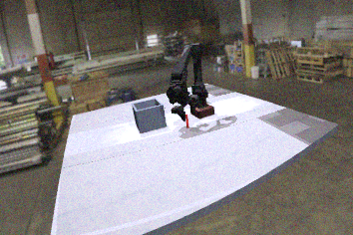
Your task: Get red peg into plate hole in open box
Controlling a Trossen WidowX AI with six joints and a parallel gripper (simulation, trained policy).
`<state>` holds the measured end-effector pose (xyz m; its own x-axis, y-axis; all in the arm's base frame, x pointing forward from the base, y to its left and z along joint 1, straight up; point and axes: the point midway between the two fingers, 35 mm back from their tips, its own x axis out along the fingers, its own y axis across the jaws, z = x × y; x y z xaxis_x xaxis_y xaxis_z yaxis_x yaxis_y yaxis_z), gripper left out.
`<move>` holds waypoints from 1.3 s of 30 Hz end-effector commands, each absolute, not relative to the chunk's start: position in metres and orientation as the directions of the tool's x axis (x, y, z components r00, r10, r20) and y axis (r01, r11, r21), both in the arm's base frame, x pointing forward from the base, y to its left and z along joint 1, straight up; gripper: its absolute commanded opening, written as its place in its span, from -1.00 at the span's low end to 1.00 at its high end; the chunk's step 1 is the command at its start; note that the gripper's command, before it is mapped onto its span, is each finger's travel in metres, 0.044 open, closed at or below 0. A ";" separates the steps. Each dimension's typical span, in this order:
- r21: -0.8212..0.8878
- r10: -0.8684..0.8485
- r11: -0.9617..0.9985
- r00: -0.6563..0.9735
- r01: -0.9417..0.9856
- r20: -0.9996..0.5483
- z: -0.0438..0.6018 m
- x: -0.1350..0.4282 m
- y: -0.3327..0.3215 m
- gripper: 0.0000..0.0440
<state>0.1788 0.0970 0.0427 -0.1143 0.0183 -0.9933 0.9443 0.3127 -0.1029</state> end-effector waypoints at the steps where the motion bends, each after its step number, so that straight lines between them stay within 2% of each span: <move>1: -0.102 0.009 0.291 -0.110 0.951 -0.994 0.033 0.181 0.095 0.72; 16: -0.073 0.041 0.304 -0.090 0.950 -0.995 0.013 0.196 0.104 -0.95; 39: 0.174 0.160 0.241 0.138 0.955 -0.977 0.088 0.234 0.104 -1.00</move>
<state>0.2285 0.1053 0.0740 0.1028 0.1445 -0.9841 0.9603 0.2436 0.1361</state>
